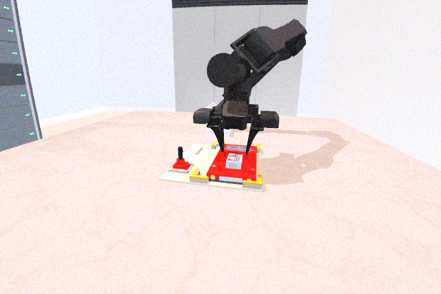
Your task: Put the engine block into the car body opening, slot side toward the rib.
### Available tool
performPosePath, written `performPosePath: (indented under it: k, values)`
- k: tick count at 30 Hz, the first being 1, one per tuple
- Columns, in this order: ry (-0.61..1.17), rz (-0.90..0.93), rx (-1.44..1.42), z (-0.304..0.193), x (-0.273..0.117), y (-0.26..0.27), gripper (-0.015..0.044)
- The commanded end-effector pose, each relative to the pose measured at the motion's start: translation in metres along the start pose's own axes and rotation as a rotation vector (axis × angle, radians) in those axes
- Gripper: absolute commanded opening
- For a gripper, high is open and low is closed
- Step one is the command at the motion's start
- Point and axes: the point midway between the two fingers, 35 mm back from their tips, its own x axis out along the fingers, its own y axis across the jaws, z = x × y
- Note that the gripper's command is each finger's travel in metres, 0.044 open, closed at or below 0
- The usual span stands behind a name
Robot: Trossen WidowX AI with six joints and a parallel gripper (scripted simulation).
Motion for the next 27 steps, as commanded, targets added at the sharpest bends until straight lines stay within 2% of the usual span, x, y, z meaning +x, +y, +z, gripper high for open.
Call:
performPosePath:
  k: [1,8,26,27]
  values:
    - [-0.002,0.000,-0.005,0.0005,-0.0010,0.0003,0.0177]
    - [-0.002,0.000,-0.005,0.0005,-0.0010,0.0003,0.0000]
    - [-0.002,0.000,-0.005,0.0005,-0.0010,0.0003,0.0000]
    - [-0.002,0.000,-0.005,0.0005,-0.0010,0.0003,0.0026]
